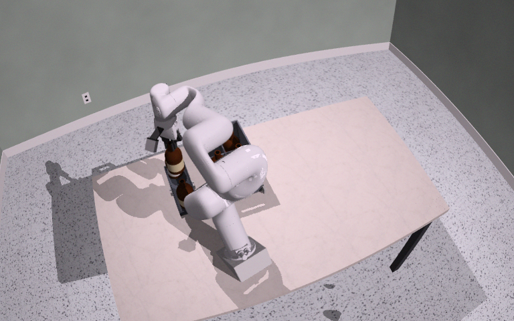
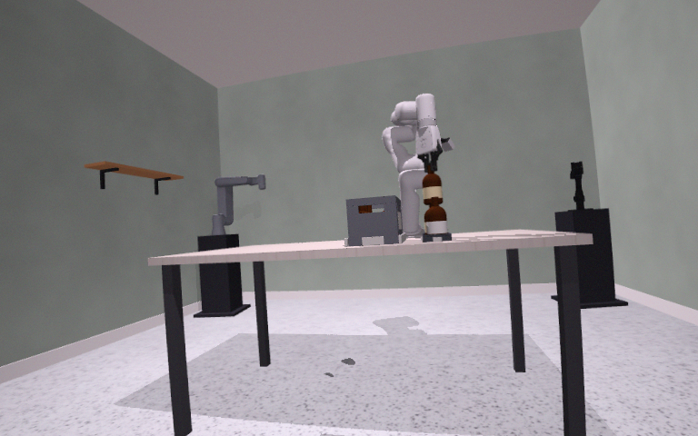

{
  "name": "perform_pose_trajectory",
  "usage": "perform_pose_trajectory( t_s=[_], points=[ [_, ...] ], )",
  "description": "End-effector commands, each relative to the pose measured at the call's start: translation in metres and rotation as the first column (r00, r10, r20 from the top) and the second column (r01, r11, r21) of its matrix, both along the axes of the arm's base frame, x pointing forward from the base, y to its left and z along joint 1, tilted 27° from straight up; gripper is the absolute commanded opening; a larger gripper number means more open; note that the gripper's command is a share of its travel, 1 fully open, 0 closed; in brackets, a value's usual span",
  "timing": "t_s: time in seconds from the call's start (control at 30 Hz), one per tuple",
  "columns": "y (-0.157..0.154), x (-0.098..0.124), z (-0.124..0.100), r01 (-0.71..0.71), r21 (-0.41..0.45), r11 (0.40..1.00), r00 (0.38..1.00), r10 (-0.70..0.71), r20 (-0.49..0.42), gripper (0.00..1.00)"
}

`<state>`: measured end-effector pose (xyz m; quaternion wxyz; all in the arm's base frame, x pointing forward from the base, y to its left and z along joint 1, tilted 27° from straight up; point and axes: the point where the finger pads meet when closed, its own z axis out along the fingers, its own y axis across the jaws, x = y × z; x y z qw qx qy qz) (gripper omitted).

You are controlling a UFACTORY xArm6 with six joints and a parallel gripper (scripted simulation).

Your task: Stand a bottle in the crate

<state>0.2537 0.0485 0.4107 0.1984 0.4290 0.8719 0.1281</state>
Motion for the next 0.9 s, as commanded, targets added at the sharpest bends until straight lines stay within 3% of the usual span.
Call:
perform_pose_trajectory(
  t_s=[0.0, 0.87],
  points=[
    [0.000, -0.002, 0.005, 0.000, 0.001, 1.000, 1.000, 0.000, 0.003, 0.00],
    [-0.001, -0.012, 0.024, 0.000, 0.001, 1.000, 1.000, 0.000, 0.003, 0.00]
  ],
)
